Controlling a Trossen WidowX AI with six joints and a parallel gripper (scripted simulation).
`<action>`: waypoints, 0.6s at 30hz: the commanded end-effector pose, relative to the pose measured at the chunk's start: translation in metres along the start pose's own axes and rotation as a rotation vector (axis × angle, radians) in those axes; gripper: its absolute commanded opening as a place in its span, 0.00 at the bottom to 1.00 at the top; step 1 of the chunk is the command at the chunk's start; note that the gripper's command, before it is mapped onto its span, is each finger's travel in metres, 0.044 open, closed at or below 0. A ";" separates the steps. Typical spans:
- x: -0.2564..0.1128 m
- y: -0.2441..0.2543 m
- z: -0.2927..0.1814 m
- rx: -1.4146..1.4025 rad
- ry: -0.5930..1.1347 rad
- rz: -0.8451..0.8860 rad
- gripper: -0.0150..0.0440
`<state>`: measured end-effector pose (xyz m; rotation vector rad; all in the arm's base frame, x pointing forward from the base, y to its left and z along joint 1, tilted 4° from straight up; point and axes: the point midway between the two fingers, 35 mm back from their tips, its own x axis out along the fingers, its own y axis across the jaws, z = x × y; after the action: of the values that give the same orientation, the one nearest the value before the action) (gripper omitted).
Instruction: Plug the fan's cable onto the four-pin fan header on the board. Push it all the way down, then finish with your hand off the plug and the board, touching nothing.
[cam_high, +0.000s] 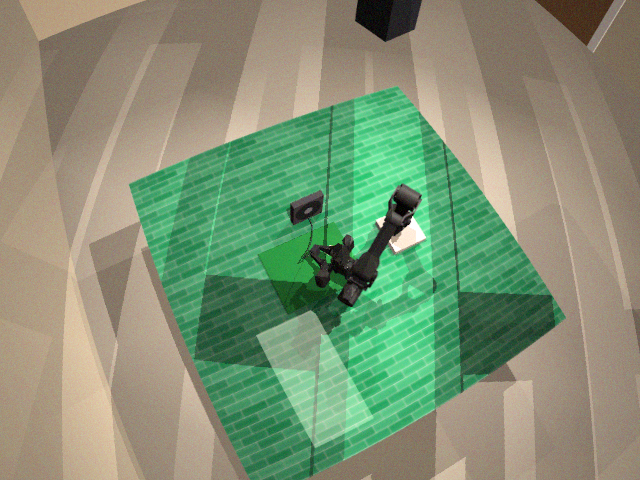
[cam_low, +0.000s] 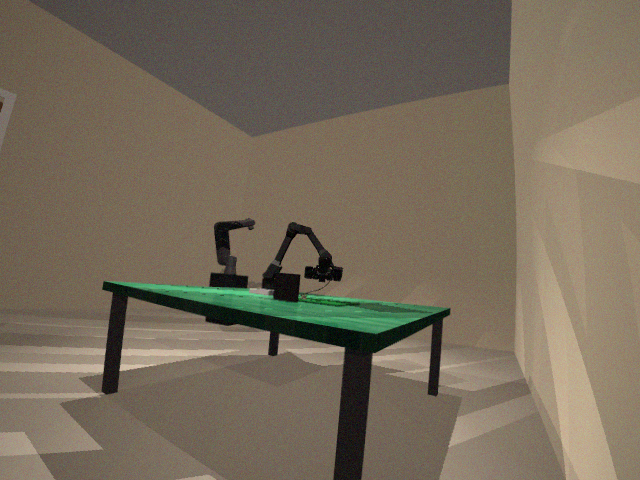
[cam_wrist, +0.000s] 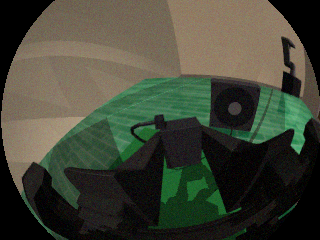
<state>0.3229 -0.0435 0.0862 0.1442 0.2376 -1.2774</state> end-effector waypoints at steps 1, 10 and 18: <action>0.001 0.000 -0.002 -0.002 -0.001 0.000 0.25; 0.005 0.001 -0.009 0.000 0.000 0.000 0.25; 0.008 0.002 -0.014 0.000 0.000 0.000 0.25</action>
<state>0.3258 -0.0458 0.0741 0.1537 0.2330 -1.2772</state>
